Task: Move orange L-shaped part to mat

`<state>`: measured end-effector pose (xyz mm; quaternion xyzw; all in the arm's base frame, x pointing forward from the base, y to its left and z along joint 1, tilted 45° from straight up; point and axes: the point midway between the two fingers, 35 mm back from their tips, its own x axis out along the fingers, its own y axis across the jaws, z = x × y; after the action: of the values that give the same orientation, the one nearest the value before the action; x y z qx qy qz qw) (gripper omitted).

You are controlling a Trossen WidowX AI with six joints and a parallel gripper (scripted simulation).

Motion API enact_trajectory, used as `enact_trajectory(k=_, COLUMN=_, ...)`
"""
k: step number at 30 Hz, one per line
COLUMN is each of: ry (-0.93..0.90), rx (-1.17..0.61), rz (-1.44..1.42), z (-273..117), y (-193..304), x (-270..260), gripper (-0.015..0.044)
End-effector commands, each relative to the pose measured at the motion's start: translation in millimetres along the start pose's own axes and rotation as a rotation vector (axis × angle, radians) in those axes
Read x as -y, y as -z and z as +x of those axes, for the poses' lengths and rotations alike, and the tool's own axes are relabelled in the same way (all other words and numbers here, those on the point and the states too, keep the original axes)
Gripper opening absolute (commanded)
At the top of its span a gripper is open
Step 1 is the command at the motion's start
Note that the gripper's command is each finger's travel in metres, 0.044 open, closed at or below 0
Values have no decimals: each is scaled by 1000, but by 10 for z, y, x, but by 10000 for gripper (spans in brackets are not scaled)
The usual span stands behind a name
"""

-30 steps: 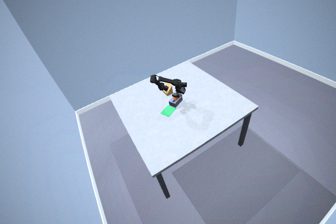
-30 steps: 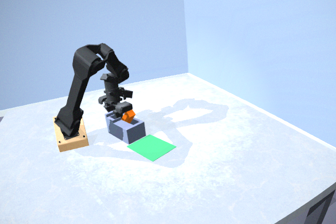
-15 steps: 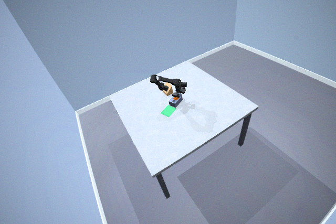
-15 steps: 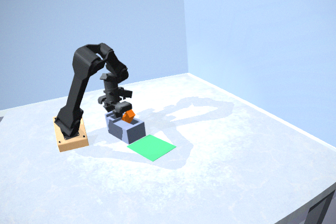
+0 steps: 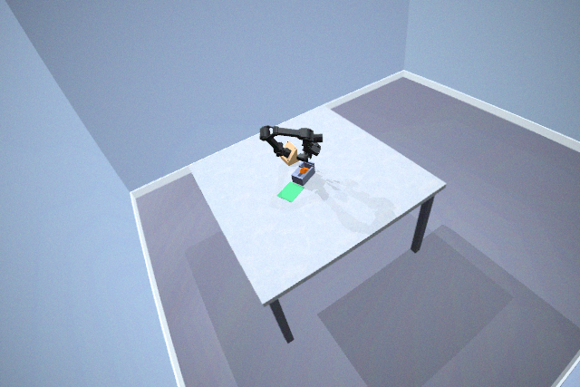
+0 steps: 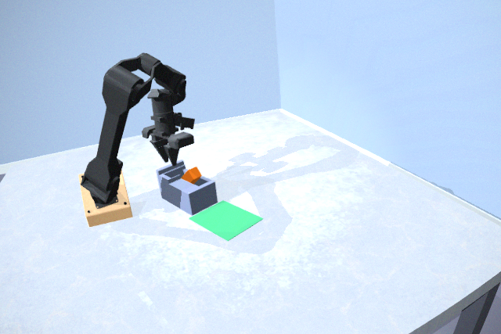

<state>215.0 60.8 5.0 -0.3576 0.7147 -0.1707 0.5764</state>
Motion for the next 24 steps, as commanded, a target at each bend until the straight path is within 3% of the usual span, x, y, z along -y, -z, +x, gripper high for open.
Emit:
enact_trajectory(k=1, ry=-11, rx=21, rz=11, z=-506, y=17, x=61, gripper=180)
enact_trajectory(k=24, ry=-4, rx=17, rz=5, z=-493, y=29, x=67, gripper=180)
